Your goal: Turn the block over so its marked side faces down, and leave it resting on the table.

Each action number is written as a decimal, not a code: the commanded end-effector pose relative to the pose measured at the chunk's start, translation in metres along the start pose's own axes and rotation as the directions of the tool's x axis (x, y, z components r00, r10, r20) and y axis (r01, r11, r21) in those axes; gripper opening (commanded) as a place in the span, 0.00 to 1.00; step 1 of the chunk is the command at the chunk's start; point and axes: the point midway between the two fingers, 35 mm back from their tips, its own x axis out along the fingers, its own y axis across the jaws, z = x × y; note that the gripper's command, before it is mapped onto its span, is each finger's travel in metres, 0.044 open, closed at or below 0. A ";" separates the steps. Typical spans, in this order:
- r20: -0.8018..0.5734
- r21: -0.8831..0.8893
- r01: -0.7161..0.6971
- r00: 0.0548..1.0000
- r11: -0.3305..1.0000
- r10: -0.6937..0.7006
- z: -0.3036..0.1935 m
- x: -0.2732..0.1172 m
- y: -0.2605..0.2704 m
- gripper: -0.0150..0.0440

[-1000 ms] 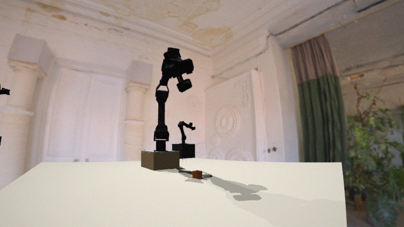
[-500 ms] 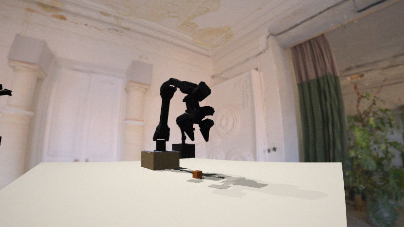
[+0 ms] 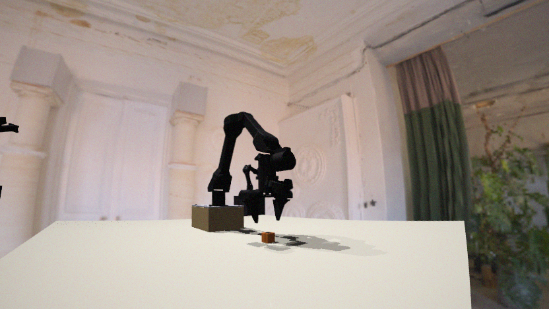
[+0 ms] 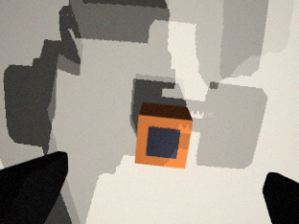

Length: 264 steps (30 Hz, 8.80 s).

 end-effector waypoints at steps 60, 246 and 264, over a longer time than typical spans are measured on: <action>-0.004 0.003 0.004 1.000 1.000 -0.004 -0.002 0.032 0.001 0.25; 0.296 0.005 0.004 0.955 1.000 -0.005 -0.006 -0.014 0.000 1.00; -0.002 0.003 0.005 1.000 1.000 -0.005 0.011 0.005 0.000 1.00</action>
